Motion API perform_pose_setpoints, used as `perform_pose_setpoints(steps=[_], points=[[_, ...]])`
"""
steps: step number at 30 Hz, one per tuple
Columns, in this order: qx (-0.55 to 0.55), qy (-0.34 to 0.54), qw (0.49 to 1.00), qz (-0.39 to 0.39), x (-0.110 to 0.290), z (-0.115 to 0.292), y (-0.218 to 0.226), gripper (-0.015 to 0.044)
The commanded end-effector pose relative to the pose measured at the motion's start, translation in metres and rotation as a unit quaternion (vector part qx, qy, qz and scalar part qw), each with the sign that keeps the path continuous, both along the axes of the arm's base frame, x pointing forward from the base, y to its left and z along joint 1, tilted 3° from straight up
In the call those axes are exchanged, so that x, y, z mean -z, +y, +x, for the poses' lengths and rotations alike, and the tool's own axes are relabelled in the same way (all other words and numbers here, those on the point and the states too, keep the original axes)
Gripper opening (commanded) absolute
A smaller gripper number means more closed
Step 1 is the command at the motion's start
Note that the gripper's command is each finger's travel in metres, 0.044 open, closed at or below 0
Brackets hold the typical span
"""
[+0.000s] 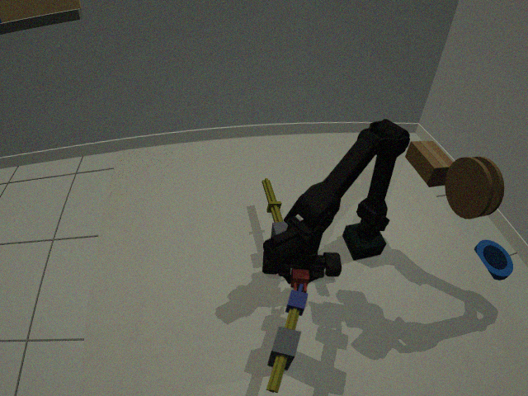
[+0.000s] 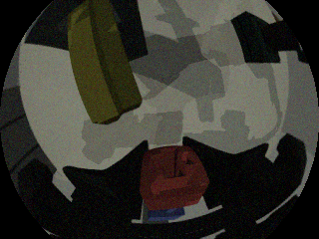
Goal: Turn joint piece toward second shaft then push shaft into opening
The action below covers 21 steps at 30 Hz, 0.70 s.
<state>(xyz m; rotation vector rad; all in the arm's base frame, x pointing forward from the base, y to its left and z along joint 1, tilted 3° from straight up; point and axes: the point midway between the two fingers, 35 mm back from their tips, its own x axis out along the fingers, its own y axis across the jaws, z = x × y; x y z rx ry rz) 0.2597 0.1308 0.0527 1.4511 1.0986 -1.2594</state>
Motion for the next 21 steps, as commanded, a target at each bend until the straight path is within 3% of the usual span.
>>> perform_pose_setpoints(steps=[1,14,16,21], points=[[0.002,0.0,1.0,0.0,0.0001,0.0,0.0001,0.0182],[0.002,0.0,1.0,0.0,0.0001,0.0,0.0001,0.0182],[0.0,0.0,1.0,0.0,0.0,0.0,0.0,0.0147],[0.0,0.0,1.0,0.0,0.0,0.0,0.0,0.0147]])
